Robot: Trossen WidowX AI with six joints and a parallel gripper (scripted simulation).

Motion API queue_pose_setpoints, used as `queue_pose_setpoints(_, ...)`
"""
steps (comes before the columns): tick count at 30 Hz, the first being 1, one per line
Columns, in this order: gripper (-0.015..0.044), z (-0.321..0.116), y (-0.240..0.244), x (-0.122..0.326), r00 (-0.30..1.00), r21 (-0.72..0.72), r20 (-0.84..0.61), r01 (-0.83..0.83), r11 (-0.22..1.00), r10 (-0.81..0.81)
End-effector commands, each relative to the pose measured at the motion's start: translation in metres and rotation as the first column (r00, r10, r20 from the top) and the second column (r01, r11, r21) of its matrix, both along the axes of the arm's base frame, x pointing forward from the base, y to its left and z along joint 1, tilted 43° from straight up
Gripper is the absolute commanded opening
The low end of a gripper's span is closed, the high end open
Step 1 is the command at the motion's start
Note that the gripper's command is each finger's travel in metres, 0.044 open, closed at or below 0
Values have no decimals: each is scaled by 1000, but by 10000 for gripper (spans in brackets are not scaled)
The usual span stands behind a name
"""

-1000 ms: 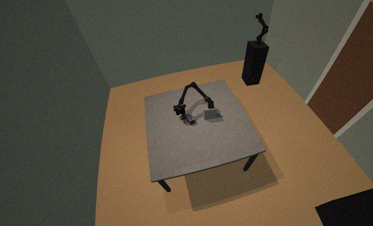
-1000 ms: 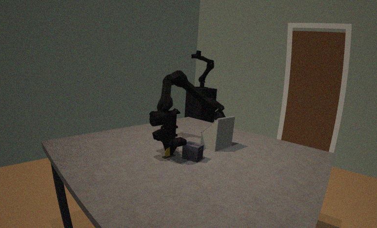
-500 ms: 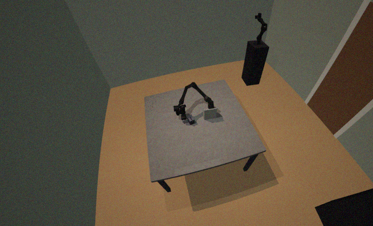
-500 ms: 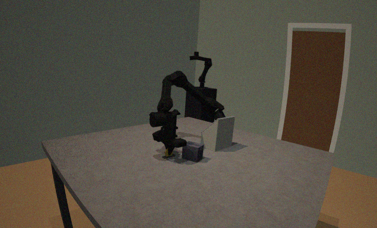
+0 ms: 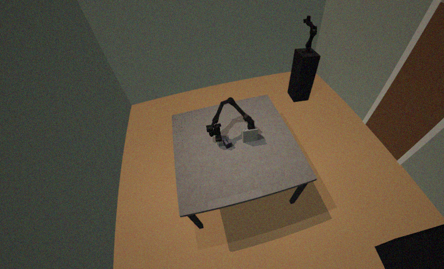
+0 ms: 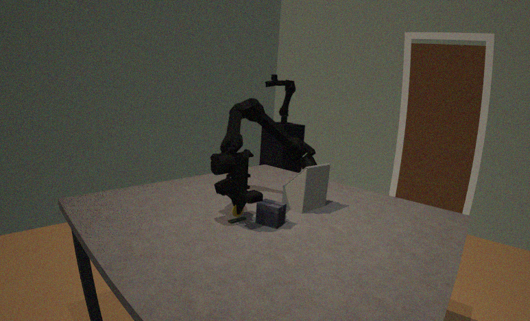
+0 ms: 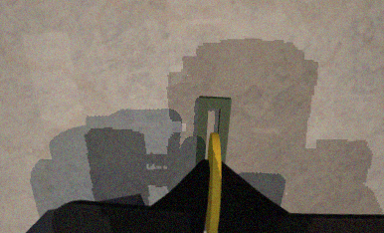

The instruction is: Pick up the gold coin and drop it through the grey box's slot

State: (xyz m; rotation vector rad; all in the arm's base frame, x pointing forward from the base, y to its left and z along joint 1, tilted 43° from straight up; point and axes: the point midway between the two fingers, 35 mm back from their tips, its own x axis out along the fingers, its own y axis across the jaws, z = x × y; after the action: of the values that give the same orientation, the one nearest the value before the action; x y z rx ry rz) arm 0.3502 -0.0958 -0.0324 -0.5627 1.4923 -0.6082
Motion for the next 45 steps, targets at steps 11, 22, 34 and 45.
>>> queue_pose_setpoints(11, 0, 27, 26, 4, 1000, 7, 15, -3, 1000, 3)
queue_pose_setpoints(22, 0, 48, 45, 3, 1000, 5, 12, -3, 1000, 3)
queue_pose_setpoints(34, 0, 58, 54, 0, 992, 6, 91, 85, 996, -85)
queue_pose_setpoints(45, 0, 57, 56, -2, 877, 61, 332, 347, 936, -346)
